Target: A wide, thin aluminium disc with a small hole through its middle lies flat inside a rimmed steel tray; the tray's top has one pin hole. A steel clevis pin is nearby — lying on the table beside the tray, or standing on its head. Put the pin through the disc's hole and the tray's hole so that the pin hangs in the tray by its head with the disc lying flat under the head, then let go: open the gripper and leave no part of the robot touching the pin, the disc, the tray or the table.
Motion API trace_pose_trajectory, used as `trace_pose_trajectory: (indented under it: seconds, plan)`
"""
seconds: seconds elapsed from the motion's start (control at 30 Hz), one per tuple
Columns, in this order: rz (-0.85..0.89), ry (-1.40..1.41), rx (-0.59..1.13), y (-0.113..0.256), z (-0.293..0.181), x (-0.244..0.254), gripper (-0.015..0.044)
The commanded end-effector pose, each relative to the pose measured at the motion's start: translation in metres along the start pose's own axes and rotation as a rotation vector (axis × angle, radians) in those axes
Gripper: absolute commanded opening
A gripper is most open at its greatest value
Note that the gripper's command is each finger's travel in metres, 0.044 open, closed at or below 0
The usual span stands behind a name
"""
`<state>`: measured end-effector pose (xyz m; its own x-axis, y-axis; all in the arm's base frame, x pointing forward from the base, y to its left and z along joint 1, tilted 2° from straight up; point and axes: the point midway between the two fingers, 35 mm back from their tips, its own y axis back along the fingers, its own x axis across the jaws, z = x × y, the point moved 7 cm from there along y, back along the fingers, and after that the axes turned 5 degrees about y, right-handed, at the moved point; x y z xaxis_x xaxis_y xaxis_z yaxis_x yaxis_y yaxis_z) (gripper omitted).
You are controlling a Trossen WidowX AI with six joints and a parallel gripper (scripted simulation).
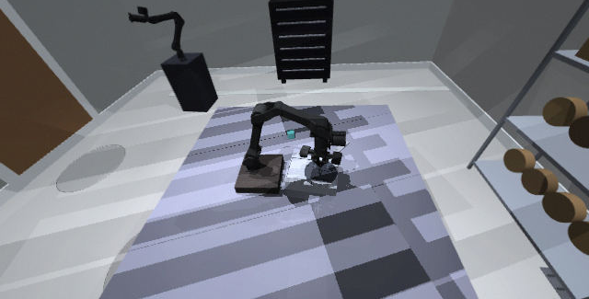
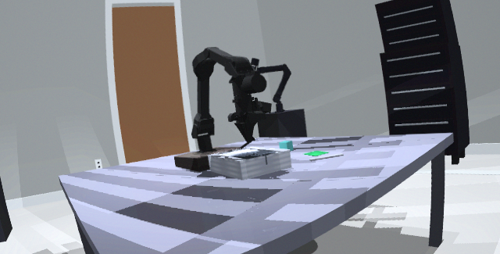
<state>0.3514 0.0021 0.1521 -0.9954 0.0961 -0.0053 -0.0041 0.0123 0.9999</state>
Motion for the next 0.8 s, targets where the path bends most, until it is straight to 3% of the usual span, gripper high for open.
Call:
trace_pose_trajectory:
  seconds: [0.0,0.3,0.77]
  plan:
    - [-0.008,0.114,0.013,0.002,0.006,0.005,0.0000]
    - [-0.008,0.129,-0.026,0.003,0.006,0.004,0.0000]
    - [-0.011,0.123,-0.421,-0.005,-0.032,0.002,0.0000]
